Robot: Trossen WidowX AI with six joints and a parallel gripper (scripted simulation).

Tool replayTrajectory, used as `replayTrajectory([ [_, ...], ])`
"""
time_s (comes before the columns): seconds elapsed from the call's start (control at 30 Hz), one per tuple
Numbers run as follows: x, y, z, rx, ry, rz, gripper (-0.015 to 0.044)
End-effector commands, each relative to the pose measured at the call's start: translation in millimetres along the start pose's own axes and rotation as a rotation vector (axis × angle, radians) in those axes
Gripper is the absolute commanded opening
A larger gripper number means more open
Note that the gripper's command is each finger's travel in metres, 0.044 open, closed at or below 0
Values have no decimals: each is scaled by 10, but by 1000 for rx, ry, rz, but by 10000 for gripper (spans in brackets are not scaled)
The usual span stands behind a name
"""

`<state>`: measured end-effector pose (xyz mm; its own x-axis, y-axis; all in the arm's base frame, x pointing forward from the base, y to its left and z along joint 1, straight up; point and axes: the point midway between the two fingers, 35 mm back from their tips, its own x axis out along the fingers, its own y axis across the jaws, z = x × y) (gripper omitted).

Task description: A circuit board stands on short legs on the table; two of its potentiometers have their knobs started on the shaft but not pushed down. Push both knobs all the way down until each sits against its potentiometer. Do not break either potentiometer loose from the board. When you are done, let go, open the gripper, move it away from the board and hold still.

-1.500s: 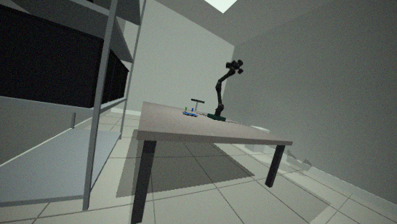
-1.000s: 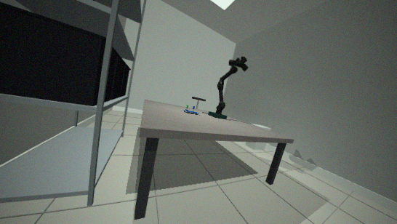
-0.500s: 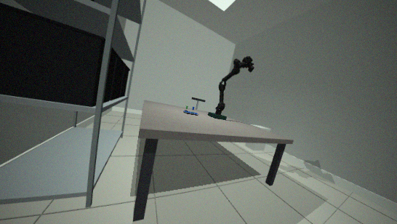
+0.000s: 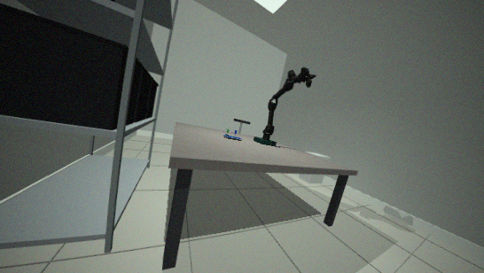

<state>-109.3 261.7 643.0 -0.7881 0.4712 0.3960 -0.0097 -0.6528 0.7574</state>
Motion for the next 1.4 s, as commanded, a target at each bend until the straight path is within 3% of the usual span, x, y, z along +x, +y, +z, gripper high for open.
replayTrajectory([
  [0.0,-70,-316,246,6,-84,-82,0],
  [0.33,-513,-952,831,-19,-304,-298,0],
  [0.6,-1089,-1523,1256,-1,-482,-508,0],
  [1.0,-2251,-2196,1640,46,-726,-838,0],
  [1.37,-3498,-2593,1647,134,-912,-1153,0],
])
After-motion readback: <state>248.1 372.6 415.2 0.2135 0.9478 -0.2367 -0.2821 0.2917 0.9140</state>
